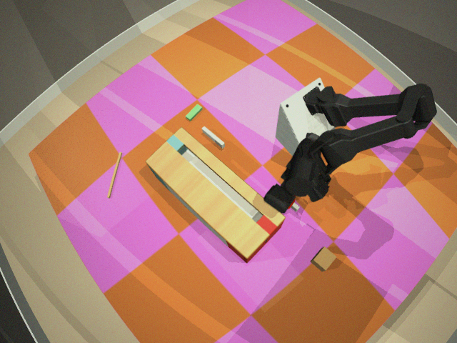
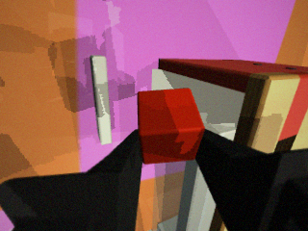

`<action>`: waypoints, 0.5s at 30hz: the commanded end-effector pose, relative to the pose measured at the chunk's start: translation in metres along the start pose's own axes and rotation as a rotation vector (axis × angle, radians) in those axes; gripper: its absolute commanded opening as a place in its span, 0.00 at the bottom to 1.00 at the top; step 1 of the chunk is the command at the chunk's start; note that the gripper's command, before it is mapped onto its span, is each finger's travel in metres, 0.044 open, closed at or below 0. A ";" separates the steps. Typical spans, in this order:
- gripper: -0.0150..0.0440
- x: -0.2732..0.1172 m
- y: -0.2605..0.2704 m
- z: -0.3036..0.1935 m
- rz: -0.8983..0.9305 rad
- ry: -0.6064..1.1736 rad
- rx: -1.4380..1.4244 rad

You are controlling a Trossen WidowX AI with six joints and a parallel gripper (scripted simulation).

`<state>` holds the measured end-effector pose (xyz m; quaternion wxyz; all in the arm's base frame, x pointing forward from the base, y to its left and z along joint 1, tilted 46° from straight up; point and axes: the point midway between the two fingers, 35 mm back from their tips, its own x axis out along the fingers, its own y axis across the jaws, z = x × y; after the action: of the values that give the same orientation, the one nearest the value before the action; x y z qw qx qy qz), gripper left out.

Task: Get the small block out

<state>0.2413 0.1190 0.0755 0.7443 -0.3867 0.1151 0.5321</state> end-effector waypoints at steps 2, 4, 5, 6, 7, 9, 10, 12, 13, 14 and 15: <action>0.25 -0.004 -0.002 0.000 0.001 -0.009 0.200; 0.25 -0.005 -0.002 0.000 0.002 -0.011 0.278; 0.25 -0.006 -0.002 0.000 0.003 -0.012 0.318; 0.25 -0.007 -0.002 0.000 0.004 -0.013 0.357; 0.25 -0.007 -0.002 -0.001 0.004 -0.013 0.396; 0.25 -0.008 -0.002 -0.001 0.006 -0.015 0.475; 0.25 -0.009 -0.002 -0.001 0.007 -0.016 0.514; 0.25 -0.010 -0.002 -0.001 0.009 -0.018 0.593; 0.25 -0.011 -0.003 -0.002 0.010 -0.019 0.632; 0.25 -0.012 -0.003 -0.002 0.011 -0.020 0.671; 0.25 -0.012 -0.003 -0.002 0.012 -0.021 0.711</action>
<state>0.2386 0.1101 0.0796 0.8226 -0.1501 0.2618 0.4820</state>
